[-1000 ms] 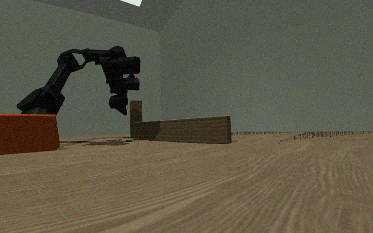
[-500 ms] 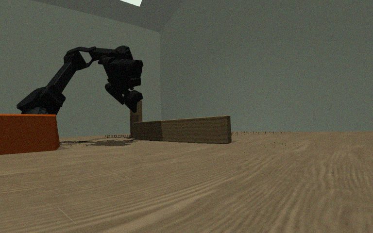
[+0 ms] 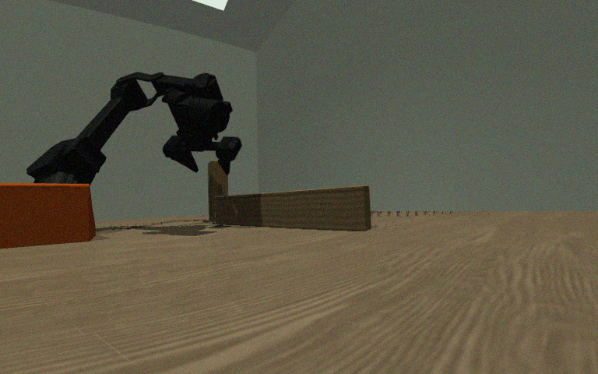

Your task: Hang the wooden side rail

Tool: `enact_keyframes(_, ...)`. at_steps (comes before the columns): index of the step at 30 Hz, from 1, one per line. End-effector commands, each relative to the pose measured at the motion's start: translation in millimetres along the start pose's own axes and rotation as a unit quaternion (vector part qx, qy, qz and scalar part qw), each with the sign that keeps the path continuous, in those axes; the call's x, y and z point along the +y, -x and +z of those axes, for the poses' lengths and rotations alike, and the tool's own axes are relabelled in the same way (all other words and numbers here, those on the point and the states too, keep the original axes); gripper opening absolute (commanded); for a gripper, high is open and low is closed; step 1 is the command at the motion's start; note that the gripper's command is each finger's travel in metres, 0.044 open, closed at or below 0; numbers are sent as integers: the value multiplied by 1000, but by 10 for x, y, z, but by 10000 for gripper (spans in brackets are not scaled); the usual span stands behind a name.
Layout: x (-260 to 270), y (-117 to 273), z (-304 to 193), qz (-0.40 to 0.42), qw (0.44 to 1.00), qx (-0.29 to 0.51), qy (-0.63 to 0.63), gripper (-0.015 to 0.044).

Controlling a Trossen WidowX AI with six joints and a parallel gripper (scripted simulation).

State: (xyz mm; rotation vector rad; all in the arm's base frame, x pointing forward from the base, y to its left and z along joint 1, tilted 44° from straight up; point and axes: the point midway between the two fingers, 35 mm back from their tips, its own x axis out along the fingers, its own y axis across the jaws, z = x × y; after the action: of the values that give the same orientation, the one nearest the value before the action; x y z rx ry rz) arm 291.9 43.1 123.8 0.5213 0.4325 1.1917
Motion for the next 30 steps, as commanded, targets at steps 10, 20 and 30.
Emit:
enact_keyframes(10, -16, 3, 12, -1, 1000, -5, 21, 440)
enact_keyframes(20, -17, 2, 12, -1, 1000, -3, 17, 440)
enact_keyframes(30, -97, -52, 29, 8, 972, 102, -211, 440)
